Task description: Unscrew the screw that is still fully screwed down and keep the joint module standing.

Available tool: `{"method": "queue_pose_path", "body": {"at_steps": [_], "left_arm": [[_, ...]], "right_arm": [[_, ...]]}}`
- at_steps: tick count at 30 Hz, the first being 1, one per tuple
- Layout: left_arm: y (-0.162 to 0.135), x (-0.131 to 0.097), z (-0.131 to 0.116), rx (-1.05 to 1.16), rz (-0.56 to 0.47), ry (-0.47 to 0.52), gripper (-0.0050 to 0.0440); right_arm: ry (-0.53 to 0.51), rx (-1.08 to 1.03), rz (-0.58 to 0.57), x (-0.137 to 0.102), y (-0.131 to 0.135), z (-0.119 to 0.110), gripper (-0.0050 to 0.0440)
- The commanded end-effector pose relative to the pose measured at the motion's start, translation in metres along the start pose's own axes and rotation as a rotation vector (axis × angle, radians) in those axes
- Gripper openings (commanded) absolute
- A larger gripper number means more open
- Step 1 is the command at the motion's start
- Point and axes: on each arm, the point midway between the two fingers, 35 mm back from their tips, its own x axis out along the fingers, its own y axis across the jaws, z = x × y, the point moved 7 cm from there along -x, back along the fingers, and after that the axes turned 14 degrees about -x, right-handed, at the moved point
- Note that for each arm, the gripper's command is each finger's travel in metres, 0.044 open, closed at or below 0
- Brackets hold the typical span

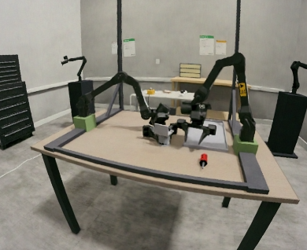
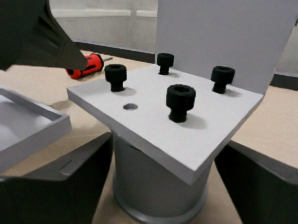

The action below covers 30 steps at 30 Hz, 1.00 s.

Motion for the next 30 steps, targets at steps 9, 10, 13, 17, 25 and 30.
{"method": "queue_pose_path", "body": {"at_steps": [9, 10, 13, 17, 25, 30], "left_arm": [[-0.027, -0.021, 0.005, 0.017, -0.118, 0.132, 0.03], [-0.03, -0.023, 0.006, 0.024, -0.132, 0.147, 0.03], [-0.038, -0.029, 0.008, 0.041, -0.174, 0.191, 0.03], [-0.047, -0.035, 0.011, 0.058, -0.217, 0.236, 0.03], [-0.057, -0.049, 0.015, 0.094, -0.304, 0.278, 0.03], [-0.07, -0.063, 0.023, 0.131, -0.408, 0.328, 0.03]], "right_arm": [[-0.012, 0.036, 0.001, 0.0, 0.002, 0.015, 0.04], [-0.012, 0.036, 0.001, 0.0, 0.002, 0.015, 0.04], [-0.012, 0.036, 0.001, 0.0, 0.002, 0.015, 0.04], [-0.012, 0.036, 0.001, 0.0, 0.002, 0.015, 0.04], [-0.015, 0.044, 0.0, -0.007, 0.001, 0.021, 0.04], [-0.015, 0.044, 0.001, -0.014, 0.001, 0.02, 0.04]]}}
